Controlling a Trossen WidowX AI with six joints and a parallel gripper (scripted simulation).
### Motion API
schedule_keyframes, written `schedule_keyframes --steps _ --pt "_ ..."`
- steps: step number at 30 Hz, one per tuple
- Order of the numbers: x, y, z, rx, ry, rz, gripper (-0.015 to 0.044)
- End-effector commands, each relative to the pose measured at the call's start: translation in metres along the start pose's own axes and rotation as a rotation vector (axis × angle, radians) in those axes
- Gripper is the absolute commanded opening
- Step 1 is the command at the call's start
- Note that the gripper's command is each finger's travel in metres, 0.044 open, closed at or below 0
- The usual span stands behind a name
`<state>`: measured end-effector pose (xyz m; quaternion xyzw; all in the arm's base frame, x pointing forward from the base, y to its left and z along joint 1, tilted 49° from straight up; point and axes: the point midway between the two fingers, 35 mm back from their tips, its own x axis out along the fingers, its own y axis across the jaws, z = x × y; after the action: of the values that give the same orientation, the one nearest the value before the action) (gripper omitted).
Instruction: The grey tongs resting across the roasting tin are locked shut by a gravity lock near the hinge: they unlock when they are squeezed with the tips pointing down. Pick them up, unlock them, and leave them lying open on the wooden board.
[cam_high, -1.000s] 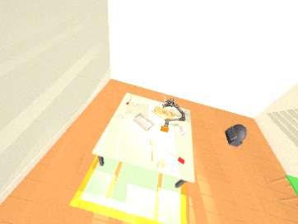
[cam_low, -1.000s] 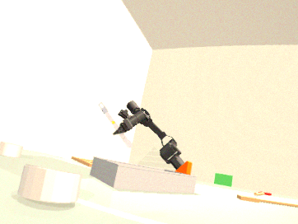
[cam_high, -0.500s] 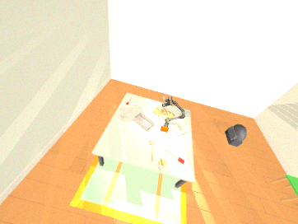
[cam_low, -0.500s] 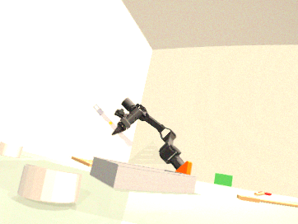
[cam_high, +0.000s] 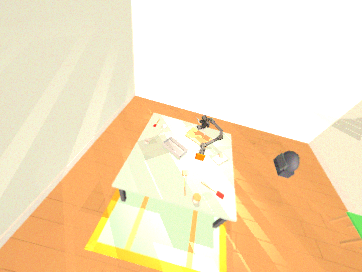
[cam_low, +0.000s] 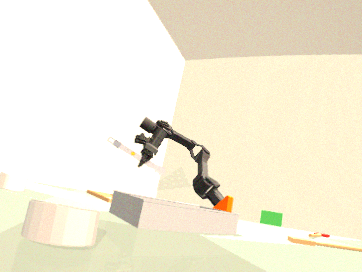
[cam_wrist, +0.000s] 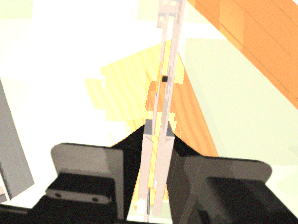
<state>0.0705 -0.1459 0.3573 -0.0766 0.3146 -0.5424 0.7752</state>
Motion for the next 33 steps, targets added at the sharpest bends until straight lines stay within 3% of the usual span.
schedule_keyframes --steps 1,7,33 --pt "-0.002 -0.003 -0.004 0.026 0.08 0.001 -0.015" --pt "-0.004 -0.008 -0.011 0.056 0.209 -0.011 -0.015" --pt "0.013 0.0 -0.015 0.058 0.257 -0.012 -0.015"
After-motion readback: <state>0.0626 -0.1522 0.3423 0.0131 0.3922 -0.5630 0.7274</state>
